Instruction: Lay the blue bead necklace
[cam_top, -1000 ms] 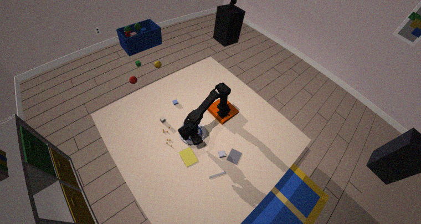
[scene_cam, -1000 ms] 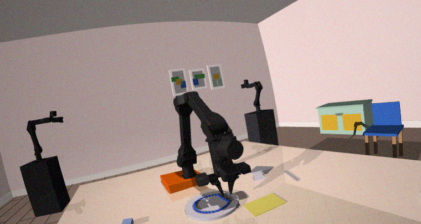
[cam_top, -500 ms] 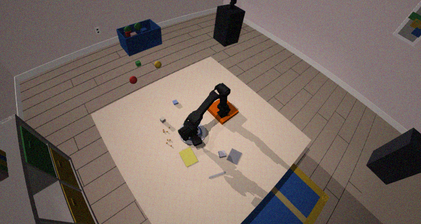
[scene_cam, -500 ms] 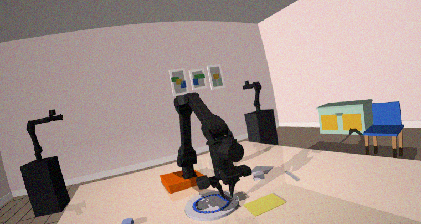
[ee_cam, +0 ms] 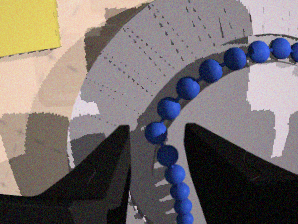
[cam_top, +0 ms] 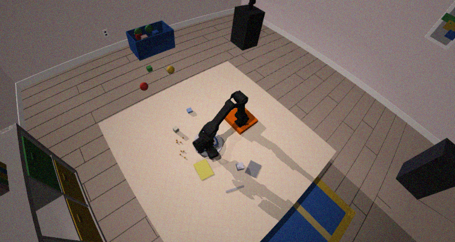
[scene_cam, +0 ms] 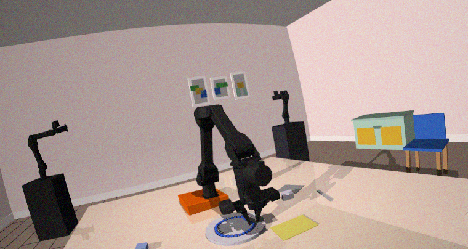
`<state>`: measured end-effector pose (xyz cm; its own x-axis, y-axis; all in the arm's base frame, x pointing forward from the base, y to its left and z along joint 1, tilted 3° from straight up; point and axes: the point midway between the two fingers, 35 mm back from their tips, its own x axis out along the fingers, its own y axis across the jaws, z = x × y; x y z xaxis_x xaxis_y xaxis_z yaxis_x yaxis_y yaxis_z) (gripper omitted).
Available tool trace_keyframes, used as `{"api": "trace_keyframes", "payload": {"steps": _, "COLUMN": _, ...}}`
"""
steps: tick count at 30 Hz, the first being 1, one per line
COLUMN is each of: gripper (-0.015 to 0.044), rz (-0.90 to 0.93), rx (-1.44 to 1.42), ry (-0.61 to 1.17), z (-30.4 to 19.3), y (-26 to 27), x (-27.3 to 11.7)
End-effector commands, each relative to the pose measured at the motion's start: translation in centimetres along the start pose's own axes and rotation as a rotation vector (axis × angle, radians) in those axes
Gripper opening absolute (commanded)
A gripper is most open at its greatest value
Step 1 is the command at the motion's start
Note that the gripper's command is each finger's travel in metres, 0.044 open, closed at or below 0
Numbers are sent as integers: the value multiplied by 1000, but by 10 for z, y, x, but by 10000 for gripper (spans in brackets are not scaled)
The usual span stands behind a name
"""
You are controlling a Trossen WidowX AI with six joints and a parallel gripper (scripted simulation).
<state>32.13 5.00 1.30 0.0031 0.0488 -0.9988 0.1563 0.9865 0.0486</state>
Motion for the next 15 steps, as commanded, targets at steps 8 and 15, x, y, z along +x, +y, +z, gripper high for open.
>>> {"api": "trace_keyframes", "payload": {"steps": 8, "gripper": 0, "rz": 0, "rx": 0, "ry": 0, "z": 0, "y": 0, "x": 0}}
{"api": "trace_keyframes", "payload": {"steps": 15, "gripper": 0, "rz": 0, "rx": 0, "ry": 0, "z": 0, "y": 0, "x": 0}}
